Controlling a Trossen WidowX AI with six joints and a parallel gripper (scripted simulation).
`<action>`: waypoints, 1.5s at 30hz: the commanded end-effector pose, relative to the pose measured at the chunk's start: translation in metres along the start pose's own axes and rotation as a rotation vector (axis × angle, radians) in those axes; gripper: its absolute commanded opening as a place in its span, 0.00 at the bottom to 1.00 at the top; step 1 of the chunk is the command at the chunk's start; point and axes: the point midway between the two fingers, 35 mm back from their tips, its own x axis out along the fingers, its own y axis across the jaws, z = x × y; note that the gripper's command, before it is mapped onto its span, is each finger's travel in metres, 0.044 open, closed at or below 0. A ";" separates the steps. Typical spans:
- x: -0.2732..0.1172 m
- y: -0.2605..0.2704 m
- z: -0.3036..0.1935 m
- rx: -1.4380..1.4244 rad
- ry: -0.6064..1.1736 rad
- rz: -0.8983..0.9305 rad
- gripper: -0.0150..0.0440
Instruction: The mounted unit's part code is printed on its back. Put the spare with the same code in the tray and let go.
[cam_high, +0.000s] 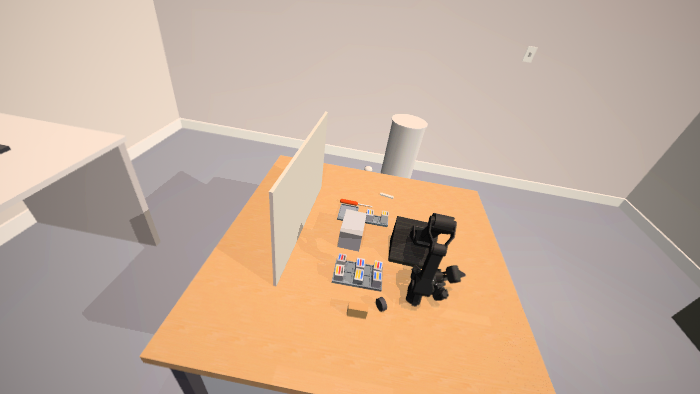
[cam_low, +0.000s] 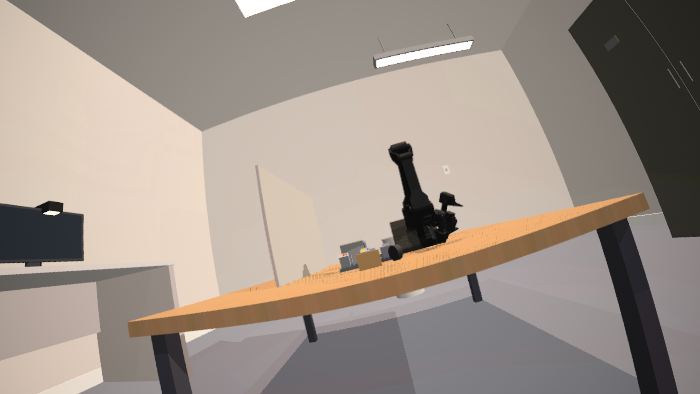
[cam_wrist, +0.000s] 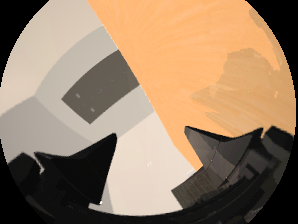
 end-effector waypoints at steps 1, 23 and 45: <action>-0.010 -0.001 0.013 -0.004 -0.037 -0.080 1.00; -0.117 0.012 0.122 -0.315 -0.443 -0.500 1.00; -0.318 0.022 0.146 -0.311 -0.920 -0.975 1.00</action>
